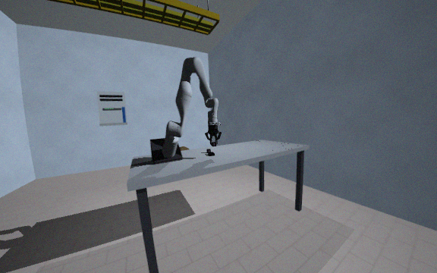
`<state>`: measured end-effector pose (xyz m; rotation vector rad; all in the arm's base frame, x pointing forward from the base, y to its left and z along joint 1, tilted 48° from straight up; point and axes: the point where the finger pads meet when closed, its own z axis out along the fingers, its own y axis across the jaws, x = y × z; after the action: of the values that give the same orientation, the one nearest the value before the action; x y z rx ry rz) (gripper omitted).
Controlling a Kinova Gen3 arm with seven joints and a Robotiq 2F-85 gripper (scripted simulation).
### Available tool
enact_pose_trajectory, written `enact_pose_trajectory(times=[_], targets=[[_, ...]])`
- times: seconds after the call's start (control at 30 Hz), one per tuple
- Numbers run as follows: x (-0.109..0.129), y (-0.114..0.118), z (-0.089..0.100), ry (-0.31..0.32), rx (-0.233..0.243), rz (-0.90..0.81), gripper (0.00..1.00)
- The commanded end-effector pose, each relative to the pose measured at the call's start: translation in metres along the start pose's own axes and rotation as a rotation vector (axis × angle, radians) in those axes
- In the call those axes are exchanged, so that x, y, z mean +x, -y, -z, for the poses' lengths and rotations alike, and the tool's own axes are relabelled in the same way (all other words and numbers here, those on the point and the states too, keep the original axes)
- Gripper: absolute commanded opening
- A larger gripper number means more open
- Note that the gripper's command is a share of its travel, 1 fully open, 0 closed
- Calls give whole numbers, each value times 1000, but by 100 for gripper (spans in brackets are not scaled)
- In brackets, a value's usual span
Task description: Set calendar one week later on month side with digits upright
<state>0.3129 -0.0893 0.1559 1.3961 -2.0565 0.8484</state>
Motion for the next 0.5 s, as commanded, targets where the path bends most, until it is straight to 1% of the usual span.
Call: enact_pose_trajectory(times=[0.0, 0.13, 0.47], targets=[[1, -1, -5, -5, -3, -1, 28], [1, -1, -19, -5, -3, -1, 28], [1, -1, -64, -5, -3, -1, 28]])
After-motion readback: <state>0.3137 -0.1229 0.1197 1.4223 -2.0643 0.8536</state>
